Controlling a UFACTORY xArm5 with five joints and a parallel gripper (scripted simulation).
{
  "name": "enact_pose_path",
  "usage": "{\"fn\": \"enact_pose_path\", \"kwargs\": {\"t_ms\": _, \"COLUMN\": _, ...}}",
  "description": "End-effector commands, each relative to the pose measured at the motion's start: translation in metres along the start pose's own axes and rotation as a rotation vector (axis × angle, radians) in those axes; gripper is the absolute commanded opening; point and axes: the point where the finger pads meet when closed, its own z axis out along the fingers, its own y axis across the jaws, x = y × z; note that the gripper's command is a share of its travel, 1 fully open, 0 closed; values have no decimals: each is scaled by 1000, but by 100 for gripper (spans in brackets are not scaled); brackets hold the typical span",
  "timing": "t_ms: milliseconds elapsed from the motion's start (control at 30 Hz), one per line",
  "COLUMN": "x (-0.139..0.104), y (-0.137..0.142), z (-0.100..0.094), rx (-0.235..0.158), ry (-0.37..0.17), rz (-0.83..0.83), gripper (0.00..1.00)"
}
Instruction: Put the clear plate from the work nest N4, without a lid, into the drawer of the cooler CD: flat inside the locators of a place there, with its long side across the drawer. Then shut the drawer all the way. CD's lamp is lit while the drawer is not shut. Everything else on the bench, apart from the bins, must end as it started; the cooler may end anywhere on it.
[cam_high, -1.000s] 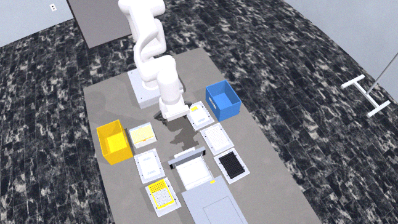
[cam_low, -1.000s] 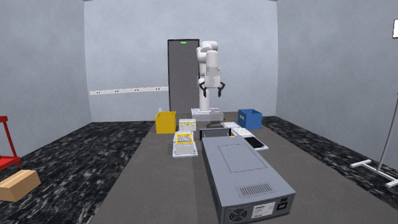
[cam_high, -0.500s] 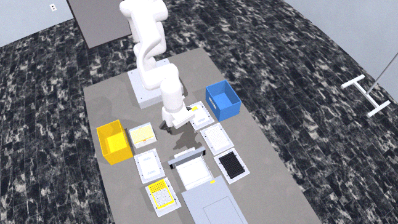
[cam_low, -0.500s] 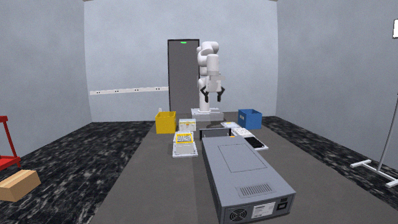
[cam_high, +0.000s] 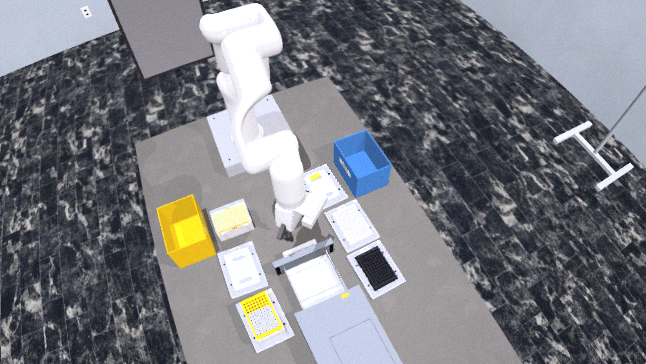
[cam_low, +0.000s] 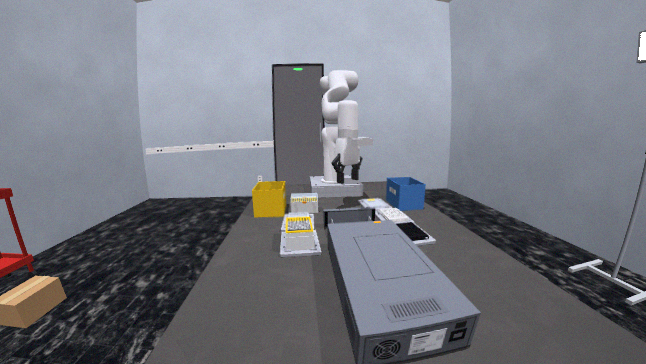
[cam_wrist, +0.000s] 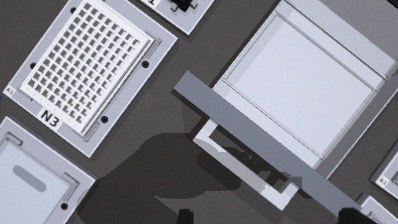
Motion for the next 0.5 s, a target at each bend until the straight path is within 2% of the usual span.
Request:
{"fn": "enact_pose_path", "kwargs": {"t_ms": 0, "x": 12, "y": 9, "z": 11, "rx": -3, "ry": 3, "rz": -120, "gripper": 88}}
{"fn": "enact_pose_path", "kwargs": {"t_ms": 100, "x": 18, "y": 14, "z": 20, "rx": -3, "ry": 3, "rz": -220, "gripper": 88}}
{"fn": "enact_pose_path", "kwargs": {"t_ms": 400, "x": 18, "y": 14, "z": 20, "rx": -4, "ry": 3, "rz": -520, "gripper": 88}}
{"fn": "enact_pose_path", "kwargs": {"t_ms": 467, "x": 18, "y": 14, "z": 20, "rx": -4, "ry": 3, "rz": -520, "gripper": 88}}
